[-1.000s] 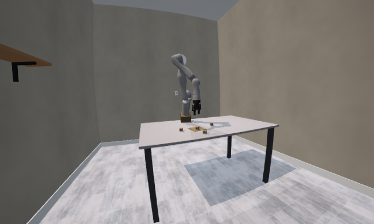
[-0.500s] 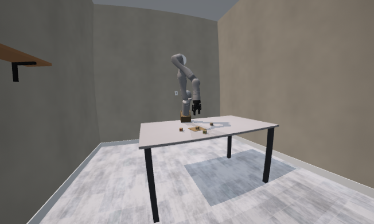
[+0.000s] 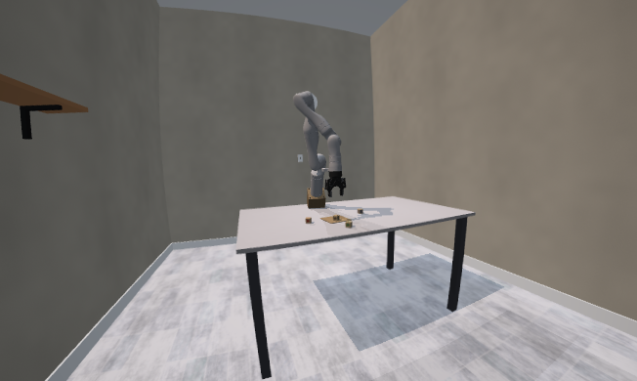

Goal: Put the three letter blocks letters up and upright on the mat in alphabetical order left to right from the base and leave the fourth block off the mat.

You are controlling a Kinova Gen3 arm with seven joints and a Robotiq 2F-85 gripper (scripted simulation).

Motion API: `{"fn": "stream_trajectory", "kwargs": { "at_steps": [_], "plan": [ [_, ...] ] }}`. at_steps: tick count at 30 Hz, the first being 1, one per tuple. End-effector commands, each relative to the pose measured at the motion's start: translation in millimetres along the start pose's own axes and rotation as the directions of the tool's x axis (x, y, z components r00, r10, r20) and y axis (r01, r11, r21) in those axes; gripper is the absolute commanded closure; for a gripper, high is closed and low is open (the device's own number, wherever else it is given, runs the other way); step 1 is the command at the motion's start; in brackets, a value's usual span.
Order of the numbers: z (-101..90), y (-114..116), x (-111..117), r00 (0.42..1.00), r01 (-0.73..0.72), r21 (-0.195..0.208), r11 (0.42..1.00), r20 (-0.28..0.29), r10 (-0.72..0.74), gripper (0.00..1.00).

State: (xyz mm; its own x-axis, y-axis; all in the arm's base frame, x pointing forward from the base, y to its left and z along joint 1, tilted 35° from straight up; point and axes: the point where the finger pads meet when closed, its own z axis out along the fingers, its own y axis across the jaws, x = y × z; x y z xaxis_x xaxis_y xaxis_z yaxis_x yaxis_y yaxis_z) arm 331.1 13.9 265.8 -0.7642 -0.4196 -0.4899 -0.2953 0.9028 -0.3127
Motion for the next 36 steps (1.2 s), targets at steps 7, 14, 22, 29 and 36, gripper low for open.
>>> {"fn": "stream_trajectory", "kwargs": {
  "at_steps": [7,14,22,29,36],
  "plan": [
    [6.6,-2.6,1.5,0.982,-0.189,0.01,0.982,-0.005,0.189,0.0],
    [13.6,-2.6,1.2,0.907,-0.422,0.012,0.907,-0.002,0.422,0.0],
    [20.0,-2.4,1.4,0.797,-0.603,0.012,0.797,-0.001,0.603,0.0],
    [26.8,-1.7,2.0,0.643,-0.766,0.01,0.643,-0.002,0.766,0.0],
    [30.9,-1.2,2.6,0.535,-0.844,0.01,0.535,-0.005,0.845,0.0]
  ]
}}
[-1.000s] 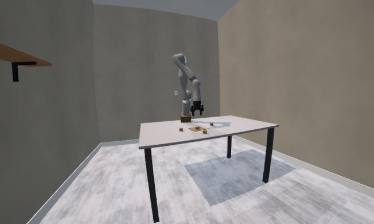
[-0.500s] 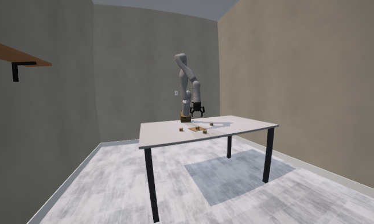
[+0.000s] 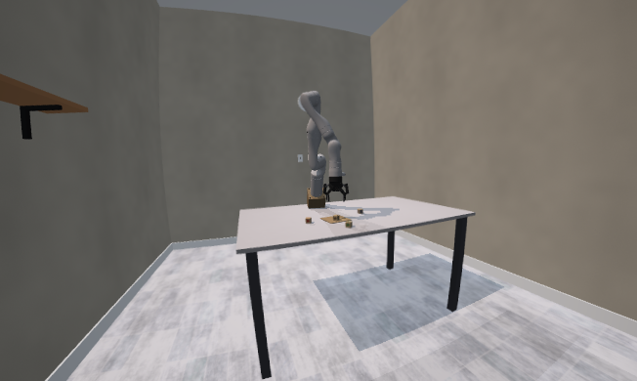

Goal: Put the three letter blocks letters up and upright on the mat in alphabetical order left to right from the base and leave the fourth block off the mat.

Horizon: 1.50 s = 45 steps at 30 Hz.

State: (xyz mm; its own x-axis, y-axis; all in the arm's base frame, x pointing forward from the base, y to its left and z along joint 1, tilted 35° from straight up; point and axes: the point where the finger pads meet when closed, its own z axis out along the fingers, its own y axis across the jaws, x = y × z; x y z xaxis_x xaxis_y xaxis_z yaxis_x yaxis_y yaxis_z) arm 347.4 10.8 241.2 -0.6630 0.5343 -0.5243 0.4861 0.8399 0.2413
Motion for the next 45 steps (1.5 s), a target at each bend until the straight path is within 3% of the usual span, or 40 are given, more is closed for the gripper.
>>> {"fn": "stream_trajectory", "kwargs": {
  "at_steps": [1,12,25,26,45],
  "plan": [
    [2.0,-2.1,0.0,1.0,-0.028,0.006,1.0,-0.002,0.028,0.0],
    [7.2,-2.4,1.2,0.981,-0.192,0.005,0.981,-0.007,0.192,0.0],
    [8.1,-2.5,1.5,0.975,-0.223,0.006,0.975,-0.008,0.223,0.0],
    [8.1,-2.5,1.5,0.975,-0.223,0.006,0.975,-0.008,0.223,0.33],
    [8.1,-2.5,1.5,0.975,-0.223,0.006,0.975,-0.008,0.223,0.33]
  ]
}}
